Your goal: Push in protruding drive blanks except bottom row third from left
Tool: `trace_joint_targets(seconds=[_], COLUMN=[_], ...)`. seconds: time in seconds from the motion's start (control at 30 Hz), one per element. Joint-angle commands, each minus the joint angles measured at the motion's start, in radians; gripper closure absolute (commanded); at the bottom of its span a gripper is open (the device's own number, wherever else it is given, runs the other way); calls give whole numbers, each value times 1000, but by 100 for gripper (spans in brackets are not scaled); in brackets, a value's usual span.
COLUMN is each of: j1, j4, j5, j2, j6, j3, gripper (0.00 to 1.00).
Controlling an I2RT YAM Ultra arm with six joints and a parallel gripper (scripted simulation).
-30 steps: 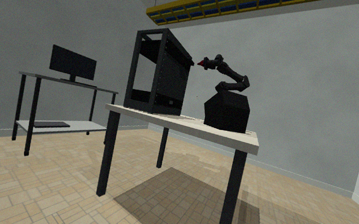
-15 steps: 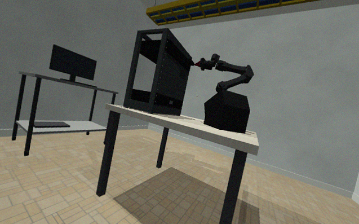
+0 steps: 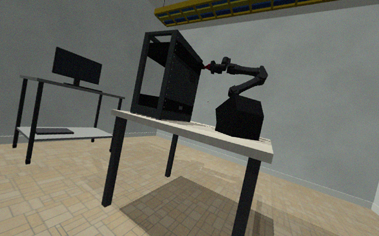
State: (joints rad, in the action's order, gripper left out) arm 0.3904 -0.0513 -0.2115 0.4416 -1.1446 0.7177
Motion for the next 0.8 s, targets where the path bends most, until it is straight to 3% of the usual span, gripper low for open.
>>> trace_joint_targets(seconds=[0.0, 0.43, 0.77], j1=[0, 16, 62], j4=[-12, 12, 41], j5=[24, 12, -35], j2=[0, 19, 20], j6=[2, 9, 25], j3=[40, 49, 102], gripper=[100, 100, 100])
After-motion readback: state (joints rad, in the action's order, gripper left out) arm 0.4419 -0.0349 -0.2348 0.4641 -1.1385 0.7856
